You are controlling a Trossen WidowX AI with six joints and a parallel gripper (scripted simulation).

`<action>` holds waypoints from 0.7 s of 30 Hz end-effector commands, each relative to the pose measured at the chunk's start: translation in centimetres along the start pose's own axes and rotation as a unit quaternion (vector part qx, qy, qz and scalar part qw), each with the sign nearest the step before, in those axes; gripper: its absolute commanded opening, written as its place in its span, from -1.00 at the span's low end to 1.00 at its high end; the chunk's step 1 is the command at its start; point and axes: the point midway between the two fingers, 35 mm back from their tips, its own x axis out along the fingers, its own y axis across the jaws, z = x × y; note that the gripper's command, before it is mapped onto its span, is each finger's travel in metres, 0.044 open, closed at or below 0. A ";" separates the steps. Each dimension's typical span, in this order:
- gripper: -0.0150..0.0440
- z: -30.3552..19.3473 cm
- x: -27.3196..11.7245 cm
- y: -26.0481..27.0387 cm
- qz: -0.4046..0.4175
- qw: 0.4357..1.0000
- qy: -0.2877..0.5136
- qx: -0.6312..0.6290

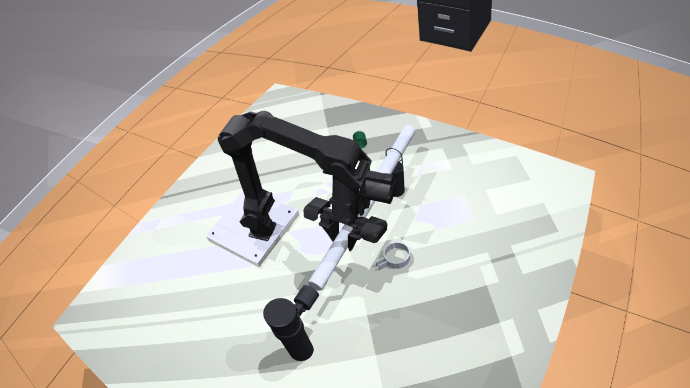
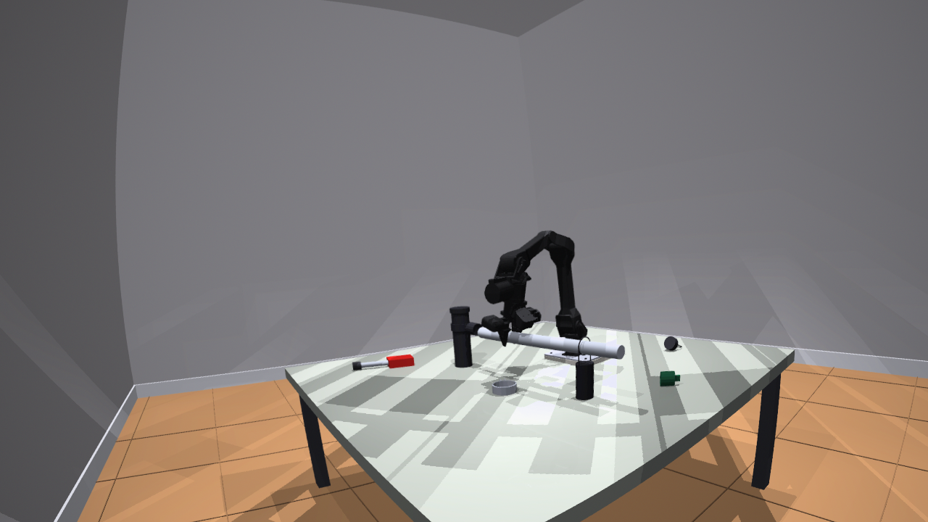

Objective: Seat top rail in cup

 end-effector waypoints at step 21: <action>-0.49 -0.5 -0.8 -0.4 0.000 1.000 0.000 0.000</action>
